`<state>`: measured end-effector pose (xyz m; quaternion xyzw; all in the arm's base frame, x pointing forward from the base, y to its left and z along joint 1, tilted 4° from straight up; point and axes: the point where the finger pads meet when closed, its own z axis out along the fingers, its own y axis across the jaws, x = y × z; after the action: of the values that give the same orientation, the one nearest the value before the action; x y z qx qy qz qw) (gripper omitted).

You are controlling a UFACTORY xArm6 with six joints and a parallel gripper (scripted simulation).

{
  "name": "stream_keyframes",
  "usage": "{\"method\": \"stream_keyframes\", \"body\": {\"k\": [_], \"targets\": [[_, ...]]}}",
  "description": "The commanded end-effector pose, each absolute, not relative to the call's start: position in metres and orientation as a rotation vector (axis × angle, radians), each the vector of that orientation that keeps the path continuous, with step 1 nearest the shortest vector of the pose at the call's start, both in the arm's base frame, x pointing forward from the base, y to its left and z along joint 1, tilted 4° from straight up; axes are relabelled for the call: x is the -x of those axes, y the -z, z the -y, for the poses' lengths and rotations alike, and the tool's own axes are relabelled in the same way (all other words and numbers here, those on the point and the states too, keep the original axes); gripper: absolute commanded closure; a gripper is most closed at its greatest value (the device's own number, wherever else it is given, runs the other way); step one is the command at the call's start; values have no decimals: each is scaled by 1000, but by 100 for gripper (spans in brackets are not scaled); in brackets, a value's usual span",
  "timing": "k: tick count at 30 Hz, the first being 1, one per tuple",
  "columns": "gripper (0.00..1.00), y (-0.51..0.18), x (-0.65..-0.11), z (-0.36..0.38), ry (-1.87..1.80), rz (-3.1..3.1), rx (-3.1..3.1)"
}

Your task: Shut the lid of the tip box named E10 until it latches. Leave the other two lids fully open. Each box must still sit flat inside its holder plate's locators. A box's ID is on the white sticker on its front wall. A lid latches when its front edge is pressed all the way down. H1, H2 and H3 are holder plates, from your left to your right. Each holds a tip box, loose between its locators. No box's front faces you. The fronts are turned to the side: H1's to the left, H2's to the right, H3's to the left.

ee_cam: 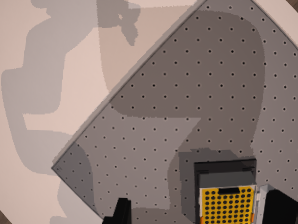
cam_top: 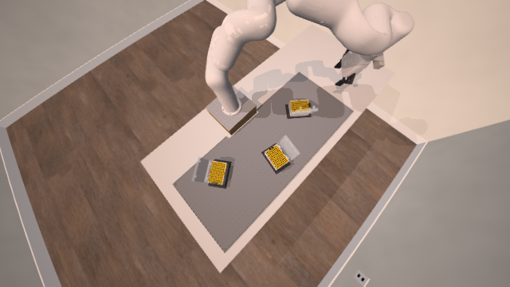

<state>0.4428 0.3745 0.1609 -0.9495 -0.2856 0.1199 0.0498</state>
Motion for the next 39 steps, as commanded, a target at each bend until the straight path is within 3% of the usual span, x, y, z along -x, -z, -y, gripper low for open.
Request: {"method": "stream_keyframes", "body": {"k": [1, 17, 39], "targets": [[0, -163, -444, -375, -357, 870, 2891], [0, -163, -444, -375, -357, 870, 2891], [0, -137, -372, -376, -284, 172, 3400]]}}
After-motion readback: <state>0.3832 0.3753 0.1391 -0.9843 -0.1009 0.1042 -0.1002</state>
